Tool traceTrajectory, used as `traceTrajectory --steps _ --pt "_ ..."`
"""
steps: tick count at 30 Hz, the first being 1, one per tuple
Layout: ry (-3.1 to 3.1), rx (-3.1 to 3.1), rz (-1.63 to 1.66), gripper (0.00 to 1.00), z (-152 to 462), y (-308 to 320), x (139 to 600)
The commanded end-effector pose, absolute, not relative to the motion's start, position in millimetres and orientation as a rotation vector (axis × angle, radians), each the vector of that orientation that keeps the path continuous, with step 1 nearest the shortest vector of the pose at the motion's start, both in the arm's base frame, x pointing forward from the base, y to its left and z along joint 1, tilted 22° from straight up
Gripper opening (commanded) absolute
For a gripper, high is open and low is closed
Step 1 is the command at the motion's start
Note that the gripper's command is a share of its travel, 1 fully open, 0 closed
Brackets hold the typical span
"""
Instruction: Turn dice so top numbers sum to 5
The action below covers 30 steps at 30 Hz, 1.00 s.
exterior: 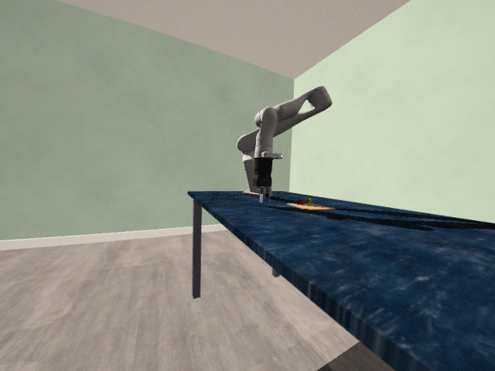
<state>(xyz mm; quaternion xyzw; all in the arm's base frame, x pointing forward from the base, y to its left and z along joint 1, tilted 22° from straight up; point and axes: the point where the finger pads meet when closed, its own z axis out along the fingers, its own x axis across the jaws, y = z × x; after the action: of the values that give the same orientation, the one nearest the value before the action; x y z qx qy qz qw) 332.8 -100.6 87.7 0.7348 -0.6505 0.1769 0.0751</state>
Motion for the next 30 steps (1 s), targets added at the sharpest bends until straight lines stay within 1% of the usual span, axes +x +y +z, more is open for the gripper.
traceTrajectory --steps 1,20,30 --pt "-1.947 2.219 0.54 0.4 97 -94 335" --pt "-1.947 2.219 0.54 0.4 159 -72 323" --pt "-1.947 2.219 0.54 0.4 167 -69 322"
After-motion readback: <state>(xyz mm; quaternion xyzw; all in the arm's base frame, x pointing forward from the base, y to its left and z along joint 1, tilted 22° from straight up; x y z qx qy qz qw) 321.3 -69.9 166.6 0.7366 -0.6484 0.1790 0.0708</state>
